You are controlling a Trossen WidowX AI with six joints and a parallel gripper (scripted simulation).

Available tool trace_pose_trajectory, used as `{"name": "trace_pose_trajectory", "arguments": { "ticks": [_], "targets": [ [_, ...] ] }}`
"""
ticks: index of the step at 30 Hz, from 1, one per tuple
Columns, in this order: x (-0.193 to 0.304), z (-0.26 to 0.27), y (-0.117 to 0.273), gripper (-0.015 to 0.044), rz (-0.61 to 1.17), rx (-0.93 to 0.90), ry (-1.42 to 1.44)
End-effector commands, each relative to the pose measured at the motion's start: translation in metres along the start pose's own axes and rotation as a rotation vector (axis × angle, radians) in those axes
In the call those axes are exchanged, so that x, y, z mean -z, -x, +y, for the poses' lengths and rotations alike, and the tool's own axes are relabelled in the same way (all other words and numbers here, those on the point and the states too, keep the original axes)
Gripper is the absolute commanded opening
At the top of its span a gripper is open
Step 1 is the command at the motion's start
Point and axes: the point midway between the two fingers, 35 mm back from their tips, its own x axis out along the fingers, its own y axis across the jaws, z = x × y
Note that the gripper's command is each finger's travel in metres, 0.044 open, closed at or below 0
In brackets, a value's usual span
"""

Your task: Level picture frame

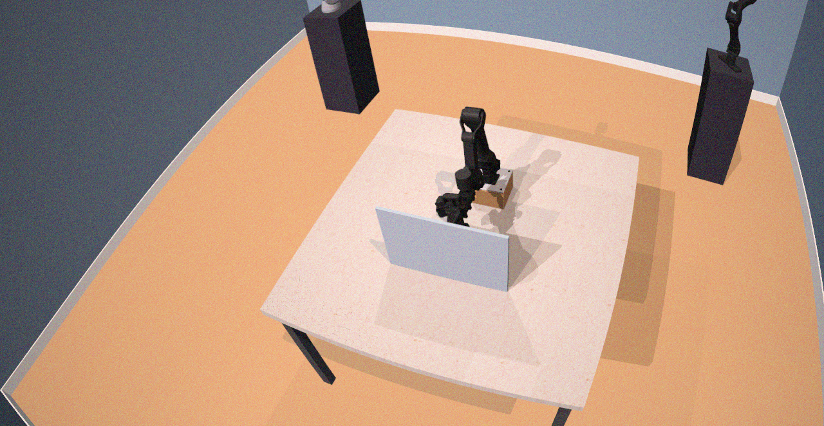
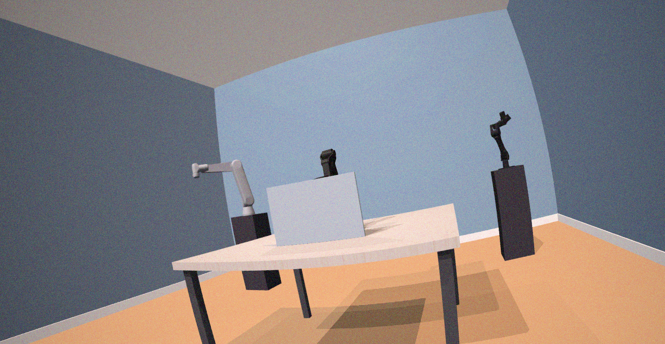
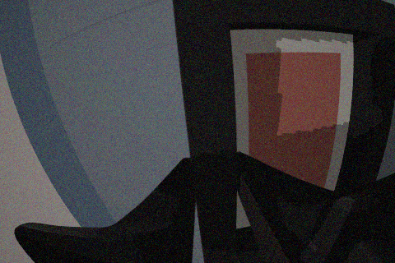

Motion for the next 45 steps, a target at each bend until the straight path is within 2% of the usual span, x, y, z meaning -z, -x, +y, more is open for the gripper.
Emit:
{"name": "trace_pose_trajectory", "arguments": {
  "ticks": [1, 45],
  "targets": [
    [0.0003, 0.0015, -0.0003, 0.0000, -0.002, -0.006, 0.006],
    [0.0053, 0.0000, -0.0003, 0.0000, -0.002, -0.006, 0.005]
  ]
}}
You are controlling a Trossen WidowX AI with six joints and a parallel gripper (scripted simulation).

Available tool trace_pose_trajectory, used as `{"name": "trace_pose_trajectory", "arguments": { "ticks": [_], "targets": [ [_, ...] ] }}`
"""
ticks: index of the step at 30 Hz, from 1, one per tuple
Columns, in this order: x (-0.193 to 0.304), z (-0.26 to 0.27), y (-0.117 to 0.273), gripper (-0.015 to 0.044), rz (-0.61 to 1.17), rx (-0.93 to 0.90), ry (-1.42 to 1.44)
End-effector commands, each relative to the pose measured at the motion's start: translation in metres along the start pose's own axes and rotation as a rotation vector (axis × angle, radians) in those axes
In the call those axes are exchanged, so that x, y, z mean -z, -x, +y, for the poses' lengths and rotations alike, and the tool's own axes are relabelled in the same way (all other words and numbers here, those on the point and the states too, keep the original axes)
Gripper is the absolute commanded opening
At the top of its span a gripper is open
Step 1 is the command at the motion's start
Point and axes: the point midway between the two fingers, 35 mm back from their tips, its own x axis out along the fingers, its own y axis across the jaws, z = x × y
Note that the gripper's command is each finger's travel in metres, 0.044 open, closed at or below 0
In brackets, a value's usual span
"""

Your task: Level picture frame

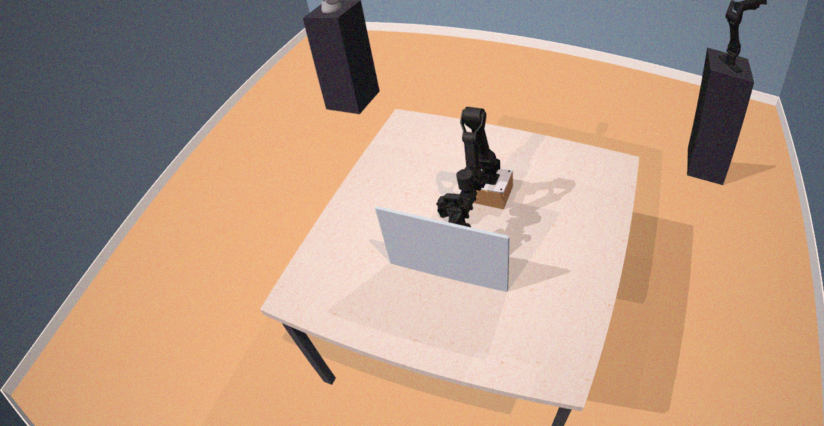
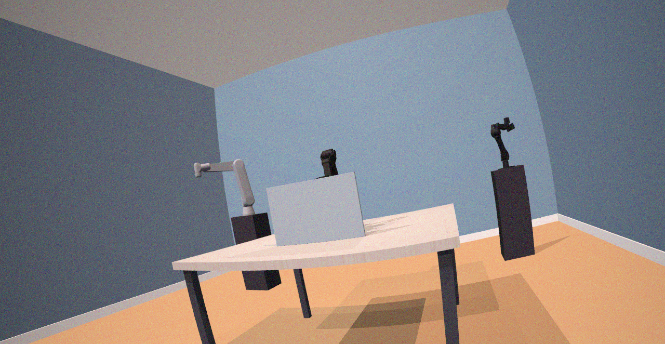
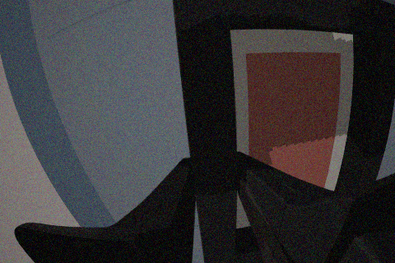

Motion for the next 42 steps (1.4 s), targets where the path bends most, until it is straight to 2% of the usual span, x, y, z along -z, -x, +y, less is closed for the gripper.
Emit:
{"name": "trace_pose_trajectory", "arguments": {
  "ticks": [1, 29, 42],
  "targets": [
    [0.0000, 0.0007, -0.0003, 0.0000, -0.001, -0.007, 0.004],
    [0.0007, -0.0041, -0.0005, 0.0000, 0.002, -0.004, 0.005],
    [0.0009, -0.0051, -0.0007, 0.0000, 0.002, -0.004, 0.094]
  ]
}}
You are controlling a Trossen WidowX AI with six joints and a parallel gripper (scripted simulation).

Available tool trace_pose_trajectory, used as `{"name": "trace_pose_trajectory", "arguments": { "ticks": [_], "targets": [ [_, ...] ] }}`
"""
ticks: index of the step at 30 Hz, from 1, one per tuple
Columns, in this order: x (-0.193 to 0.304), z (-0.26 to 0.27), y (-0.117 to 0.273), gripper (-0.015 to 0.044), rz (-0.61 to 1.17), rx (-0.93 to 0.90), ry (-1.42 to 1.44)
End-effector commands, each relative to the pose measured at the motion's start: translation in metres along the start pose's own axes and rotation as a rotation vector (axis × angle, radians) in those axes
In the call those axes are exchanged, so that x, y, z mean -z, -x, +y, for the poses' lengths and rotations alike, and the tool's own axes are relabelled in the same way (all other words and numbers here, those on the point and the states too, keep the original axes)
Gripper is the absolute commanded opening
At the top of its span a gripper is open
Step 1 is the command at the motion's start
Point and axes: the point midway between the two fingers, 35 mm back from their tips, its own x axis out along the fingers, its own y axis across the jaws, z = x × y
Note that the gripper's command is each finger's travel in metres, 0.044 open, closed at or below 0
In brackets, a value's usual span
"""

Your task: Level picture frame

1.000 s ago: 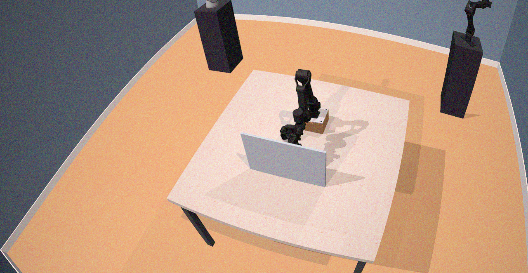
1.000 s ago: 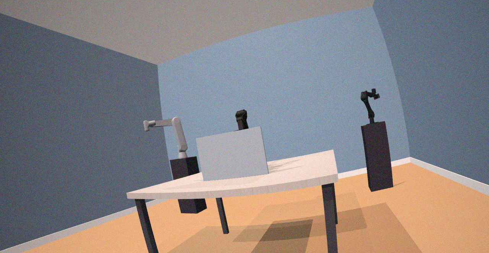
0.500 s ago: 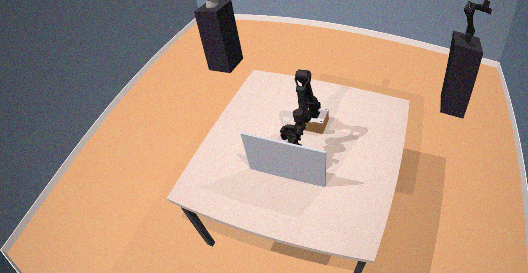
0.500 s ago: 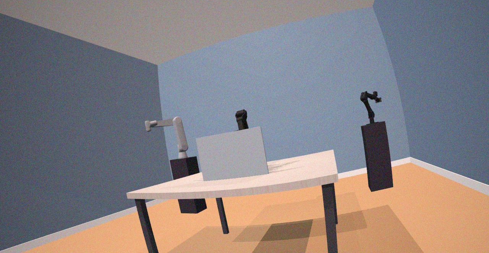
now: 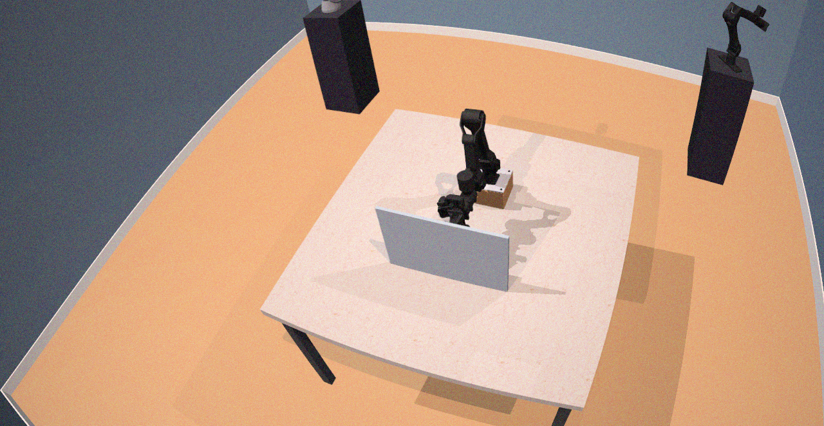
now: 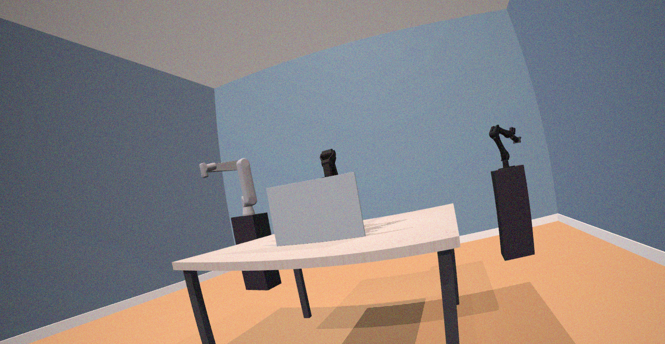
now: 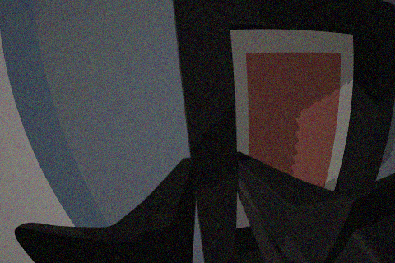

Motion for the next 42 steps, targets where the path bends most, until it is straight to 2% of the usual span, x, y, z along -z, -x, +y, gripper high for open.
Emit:
{"name": "trace_pose_trajectory", "arguments": {
  "ticks": [1, 19, 29, 33, 38, 42],
  "targets": [
    [0.000, 0.000, 0.000, 0.0000, -0.001, -0.001, 0.023],
    [0.000, -0.001, 0.000, 0.0000, -0.001, -0.001, 0.116],
    [0.000, -0.001, 0.000, 0.0260, 0.000, 0.000, 0.097],
    [0.000, -0.001, 0.002, 0.0260, 0.000, 0.000, 0.092],
    [0.000, -0.003, 0.052, 0.0260, -0.004, 0.001, -0.046],
    [0.000, -0.004, 0.061, 0.0260, -0.004, 0.001, -0.067]
  ]
}}
